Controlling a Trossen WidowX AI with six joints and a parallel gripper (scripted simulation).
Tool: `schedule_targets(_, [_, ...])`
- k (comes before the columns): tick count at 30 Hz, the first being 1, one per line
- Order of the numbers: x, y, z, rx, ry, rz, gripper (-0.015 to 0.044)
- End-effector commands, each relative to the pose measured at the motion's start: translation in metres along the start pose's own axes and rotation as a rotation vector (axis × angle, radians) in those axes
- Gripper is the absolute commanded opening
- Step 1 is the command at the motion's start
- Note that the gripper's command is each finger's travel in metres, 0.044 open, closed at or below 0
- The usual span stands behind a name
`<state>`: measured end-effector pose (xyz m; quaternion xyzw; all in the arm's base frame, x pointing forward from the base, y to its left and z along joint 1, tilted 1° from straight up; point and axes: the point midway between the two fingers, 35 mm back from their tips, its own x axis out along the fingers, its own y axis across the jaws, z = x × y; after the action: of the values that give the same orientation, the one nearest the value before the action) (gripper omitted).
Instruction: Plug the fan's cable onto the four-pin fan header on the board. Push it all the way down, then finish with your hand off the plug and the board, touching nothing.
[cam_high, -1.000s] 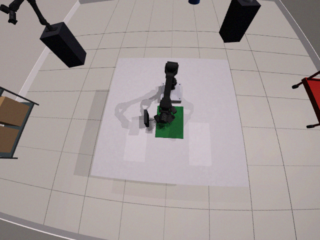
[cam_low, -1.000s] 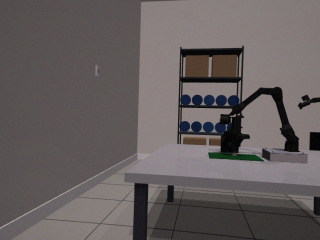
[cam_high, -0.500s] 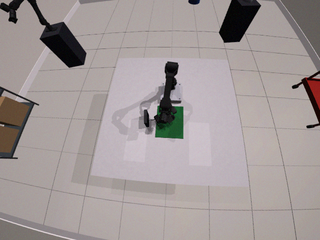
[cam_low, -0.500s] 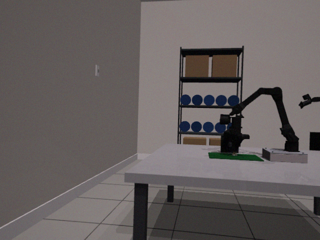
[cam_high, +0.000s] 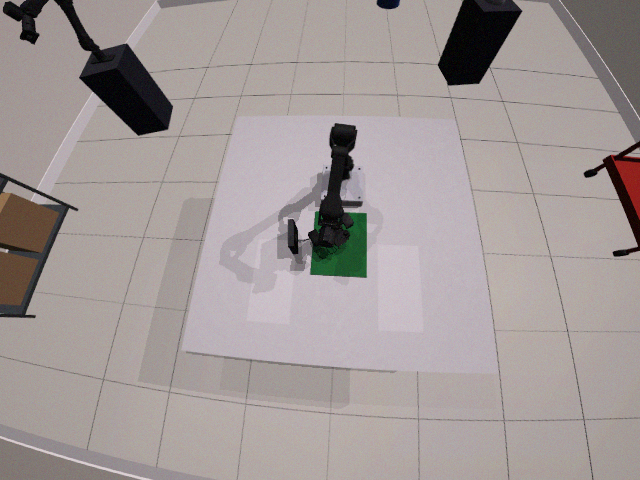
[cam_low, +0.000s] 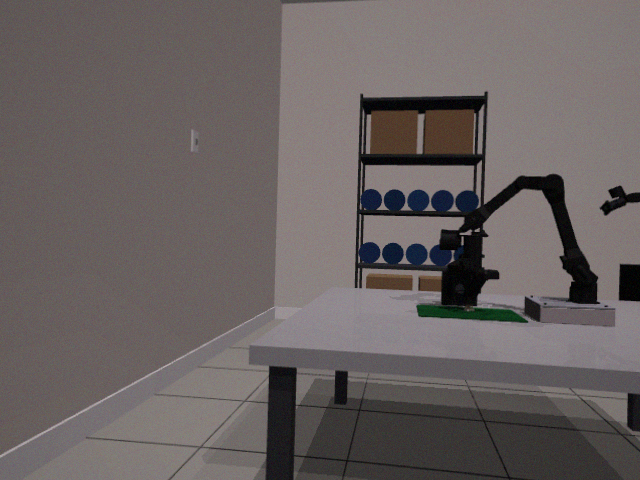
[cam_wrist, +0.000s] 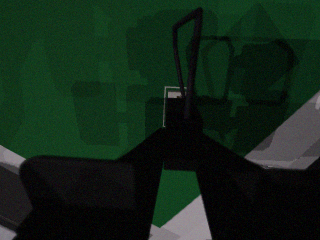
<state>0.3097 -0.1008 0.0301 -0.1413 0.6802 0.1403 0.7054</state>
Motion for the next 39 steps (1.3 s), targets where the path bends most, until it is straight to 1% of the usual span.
schedule_targets(1, [0.001,0.0,0.0,0.003,-0.003,0.001,0.0])
schedule_targets(39, [0.022,0.0,0.0,0.006,-0.003,0.002,0.0])
